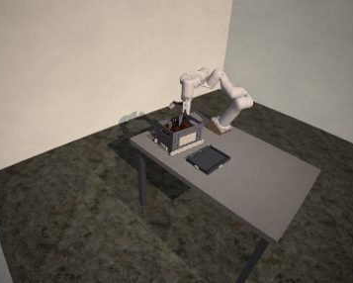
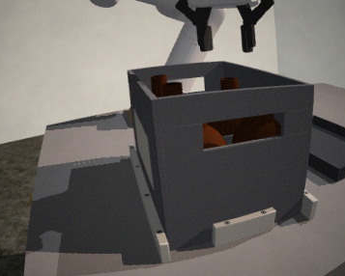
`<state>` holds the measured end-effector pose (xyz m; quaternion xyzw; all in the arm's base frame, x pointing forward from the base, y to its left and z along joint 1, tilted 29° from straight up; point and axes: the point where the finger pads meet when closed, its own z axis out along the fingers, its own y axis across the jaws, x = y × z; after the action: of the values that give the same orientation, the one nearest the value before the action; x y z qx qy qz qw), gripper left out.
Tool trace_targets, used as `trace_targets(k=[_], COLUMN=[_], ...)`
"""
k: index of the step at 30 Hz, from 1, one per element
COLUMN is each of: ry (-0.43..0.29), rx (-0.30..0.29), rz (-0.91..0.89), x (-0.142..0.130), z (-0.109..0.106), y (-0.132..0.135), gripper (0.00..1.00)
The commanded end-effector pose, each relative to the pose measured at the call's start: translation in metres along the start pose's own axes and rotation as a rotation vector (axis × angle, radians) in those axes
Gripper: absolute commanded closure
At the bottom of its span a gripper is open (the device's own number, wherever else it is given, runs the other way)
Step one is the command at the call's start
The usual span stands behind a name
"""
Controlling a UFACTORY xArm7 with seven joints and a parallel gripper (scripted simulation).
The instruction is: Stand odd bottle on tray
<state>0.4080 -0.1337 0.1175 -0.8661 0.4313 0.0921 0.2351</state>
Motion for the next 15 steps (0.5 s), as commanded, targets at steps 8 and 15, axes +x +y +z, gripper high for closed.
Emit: trace_targets(k=[8, 15], ry=[0.004, 0.004], rx=[0.002, 0.002], rz=[0.0, 0.0], x=[0.001, 0.001], z=[0.009, 0.016], y=[0.0, -0.001], gripper=[0.35, 0.35])
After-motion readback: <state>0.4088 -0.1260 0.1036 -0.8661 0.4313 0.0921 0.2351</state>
